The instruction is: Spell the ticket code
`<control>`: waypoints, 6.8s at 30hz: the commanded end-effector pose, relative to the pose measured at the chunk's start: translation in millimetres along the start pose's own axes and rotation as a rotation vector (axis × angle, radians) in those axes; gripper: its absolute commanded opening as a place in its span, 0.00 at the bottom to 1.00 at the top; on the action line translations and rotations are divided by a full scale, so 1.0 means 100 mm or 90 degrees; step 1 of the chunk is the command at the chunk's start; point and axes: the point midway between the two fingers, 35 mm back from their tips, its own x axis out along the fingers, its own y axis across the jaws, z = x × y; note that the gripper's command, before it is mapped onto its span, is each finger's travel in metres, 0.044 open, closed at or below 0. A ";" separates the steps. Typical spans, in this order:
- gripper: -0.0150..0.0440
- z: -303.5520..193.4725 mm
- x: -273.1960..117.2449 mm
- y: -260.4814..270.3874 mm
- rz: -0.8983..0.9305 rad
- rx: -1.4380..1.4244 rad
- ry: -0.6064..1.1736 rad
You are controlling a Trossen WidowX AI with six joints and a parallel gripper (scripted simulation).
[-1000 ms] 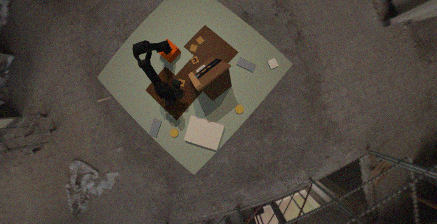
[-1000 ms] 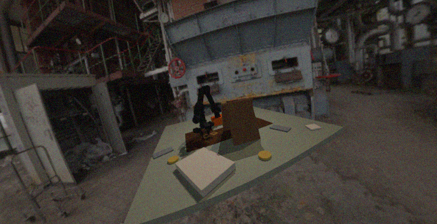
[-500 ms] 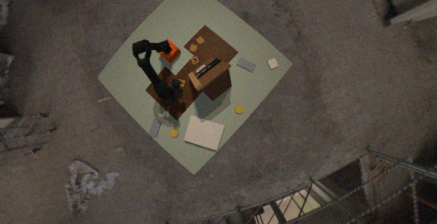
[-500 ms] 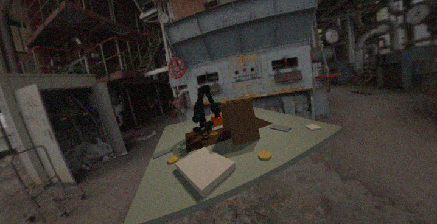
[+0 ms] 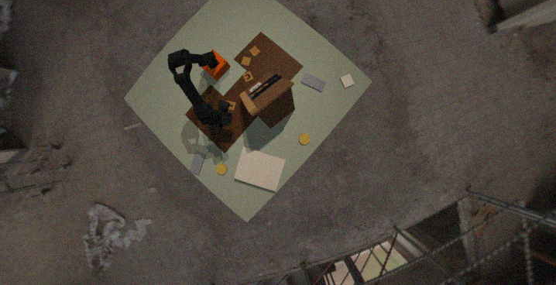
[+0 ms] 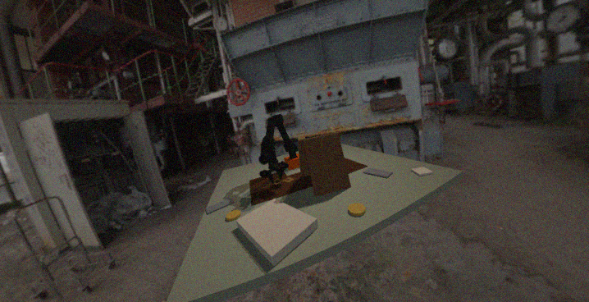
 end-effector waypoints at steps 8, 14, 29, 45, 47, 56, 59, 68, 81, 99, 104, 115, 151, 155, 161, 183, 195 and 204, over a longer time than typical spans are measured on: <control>0.25 0.00 -0.06 0.00 -0.001 -0.004 -0.002; 0.25 0.12 -0.22 -0.14 -0.056 0.010 -0.033; 0.25 0.56 -0.90 -0.41 -0.214 0.029 -0.144; 0.25 1.05 -1.79 -0.46 -0.358 0.040 -0.291; 0.25 1.10 -1.91 -0.45 -0.374 0.042 -0.312; 0.25 1.36 -2.42 -0.30 -0.431 0.039 -0.405; 0.25 1.46 -2.57 -0.22 -0.442 0.034 -0.435; 0.25 1.83 -2.89 0.20 -0.448 -0.005 -0.516; 0.25 2.31 -3.07 0.98 -0.393 -0.044 -0.599; 0.25 2.64 -3.03 2.03 -0.251 0.009 -0.650; 0.25 2.70 -2.87 2.31 -0.220 0.021 -0.633; 0.25 2.77 -2.52 2.89 -0.170 0.087 -0.598; 0.25 2.65 -1.44 4.22 -0.136 0.348 -0.588; 0.25 2.79 -1.32 4.13 -0.137 0.347 -0.590; 0.25 2.79 -1.34 4.13 -0.137 0.347 -0.590; 0.25 2.75 -1.34 4.09 -0.137 0.347 -0.590; 0.25 2.71 -1.33 4.04 -0.137 0.347 -0.590; 0.25 2.69 -1.33 4.00 -0.137 0.347 -0.590</control>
